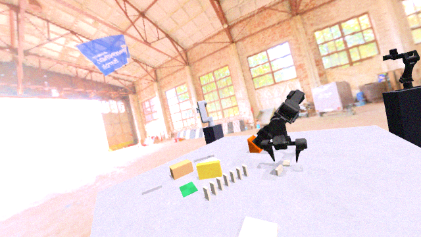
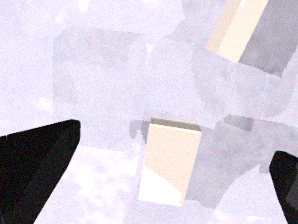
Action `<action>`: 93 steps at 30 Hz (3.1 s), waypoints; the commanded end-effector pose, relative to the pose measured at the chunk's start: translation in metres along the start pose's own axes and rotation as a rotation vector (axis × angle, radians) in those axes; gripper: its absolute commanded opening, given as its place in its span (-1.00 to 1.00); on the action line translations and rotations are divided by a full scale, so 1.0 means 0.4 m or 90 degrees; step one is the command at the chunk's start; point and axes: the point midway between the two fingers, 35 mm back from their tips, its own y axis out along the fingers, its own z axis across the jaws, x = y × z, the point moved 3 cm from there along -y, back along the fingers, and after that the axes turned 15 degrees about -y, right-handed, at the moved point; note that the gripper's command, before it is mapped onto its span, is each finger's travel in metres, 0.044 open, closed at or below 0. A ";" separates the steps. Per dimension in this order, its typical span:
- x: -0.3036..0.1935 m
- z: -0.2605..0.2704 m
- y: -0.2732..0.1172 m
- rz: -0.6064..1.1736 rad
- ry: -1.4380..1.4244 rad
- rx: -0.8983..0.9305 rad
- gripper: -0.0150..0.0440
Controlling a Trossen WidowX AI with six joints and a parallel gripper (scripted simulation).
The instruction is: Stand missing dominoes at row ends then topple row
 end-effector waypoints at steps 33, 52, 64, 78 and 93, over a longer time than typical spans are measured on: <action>-0.006 0.004 0.048 -0.002 0.003 0.005 -0.13; -0.029 -0.016 -0.173 -0.003 0.010 0.005 -0.13; 0.096 -0.039 -0.210 0.000 0.076 0.002 -0.13; 0.462 -0.177 -0.193 -0.005 0.290 0.001 -0.13; 0.488 -0.198 -0.152 -0.006 0.298 -0.055 -0.13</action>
